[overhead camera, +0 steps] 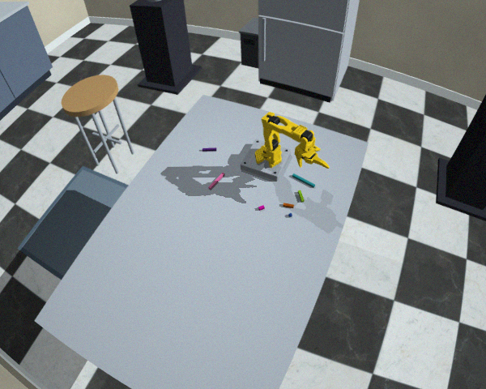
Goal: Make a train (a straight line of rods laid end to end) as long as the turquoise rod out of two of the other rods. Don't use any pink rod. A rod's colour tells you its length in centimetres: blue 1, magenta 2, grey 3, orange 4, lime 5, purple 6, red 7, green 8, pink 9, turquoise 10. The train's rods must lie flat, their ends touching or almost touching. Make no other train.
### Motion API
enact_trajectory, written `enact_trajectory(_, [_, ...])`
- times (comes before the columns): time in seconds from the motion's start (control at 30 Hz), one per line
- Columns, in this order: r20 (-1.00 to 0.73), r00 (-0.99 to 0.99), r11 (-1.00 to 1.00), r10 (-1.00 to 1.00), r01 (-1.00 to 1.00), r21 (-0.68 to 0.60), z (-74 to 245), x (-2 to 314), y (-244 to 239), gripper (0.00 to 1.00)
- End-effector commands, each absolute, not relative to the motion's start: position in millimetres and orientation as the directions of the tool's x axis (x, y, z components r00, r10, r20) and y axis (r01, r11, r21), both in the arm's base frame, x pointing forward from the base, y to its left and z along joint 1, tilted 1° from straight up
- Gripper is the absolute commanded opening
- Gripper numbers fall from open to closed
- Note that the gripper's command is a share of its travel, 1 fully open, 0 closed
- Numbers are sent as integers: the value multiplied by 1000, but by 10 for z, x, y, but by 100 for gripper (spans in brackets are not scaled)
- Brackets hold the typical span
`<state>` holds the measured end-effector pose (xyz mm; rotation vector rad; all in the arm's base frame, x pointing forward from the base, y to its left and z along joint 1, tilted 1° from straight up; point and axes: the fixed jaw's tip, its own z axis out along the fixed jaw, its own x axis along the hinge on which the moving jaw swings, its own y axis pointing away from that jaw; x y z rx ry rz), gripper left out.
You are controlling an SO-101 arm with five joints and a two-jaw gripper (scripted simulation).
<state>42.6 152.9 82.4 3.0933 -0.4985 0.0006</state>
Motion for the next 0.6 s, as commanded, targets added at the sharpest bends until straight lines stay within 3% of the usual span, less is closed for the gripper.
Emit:
enact_trajectory(0.0, [1,955,-954,-298,-298,18,823,413,1532,100])
enact_trajectory(0.57, [1,954,-954,-301,-301,14,828,416,1527,100])
